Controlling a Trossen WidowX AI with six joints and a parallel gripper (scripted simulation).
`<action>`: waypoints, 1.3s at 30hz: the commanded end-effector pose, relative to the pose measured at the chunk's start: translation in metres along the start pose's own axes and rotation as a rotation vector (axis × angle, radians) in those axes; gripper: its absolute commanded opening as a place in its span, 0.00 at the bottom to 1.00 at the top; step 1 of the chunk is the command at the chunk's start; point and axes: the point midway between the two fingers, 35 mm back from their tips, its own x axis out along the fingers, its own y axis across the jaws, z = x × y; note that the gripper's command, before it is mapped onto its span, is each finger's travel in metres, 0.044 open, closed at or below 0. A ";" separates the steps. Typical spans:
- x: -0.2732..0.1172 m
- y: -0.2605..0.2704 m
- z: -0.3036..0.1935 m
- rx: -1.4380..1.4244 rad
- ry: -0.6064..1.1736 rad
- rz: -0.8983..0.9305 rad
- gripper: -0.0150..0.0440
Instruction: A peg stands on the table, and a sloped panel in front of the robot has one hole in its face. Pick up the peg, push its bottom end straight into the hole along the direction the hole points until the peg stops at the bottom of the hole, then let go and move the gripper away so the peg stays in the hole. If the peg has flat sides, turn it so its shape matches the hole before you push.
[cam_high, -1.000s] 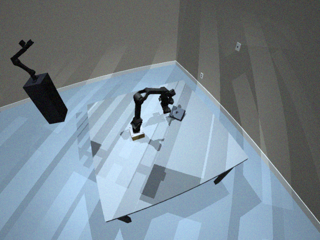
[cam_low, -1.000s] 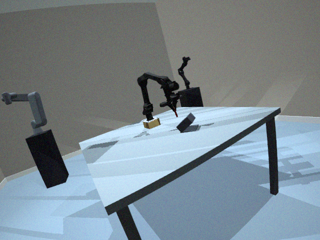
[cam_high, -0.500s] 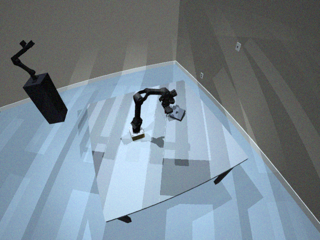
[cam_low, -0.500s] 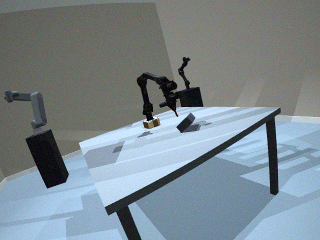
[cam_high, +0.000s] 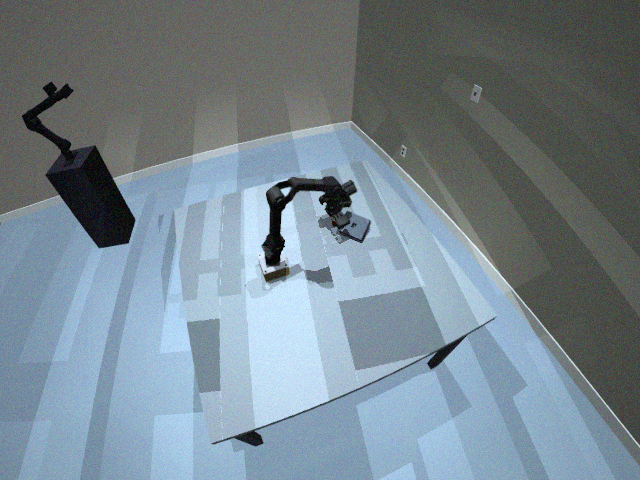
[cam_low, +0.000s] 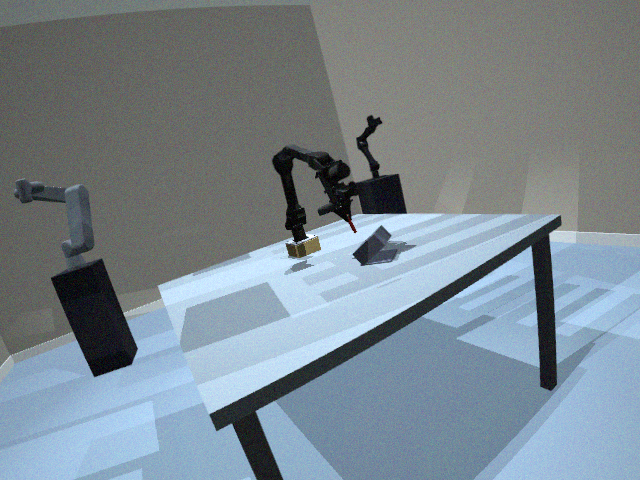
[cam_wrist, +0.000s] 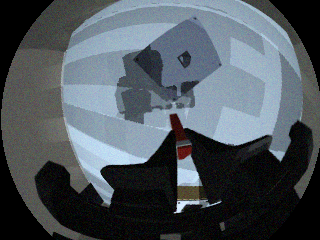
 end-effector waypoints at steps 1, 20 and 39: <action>-0.006 -0.001 0.004 -0.026 -0.027 0.013 0.25; -0.014 -0.015 0.015 -0.163 -0.097 0.040 0.25; -0.024 -0.029 0.024 -0.303 -0.172 0.049 0.25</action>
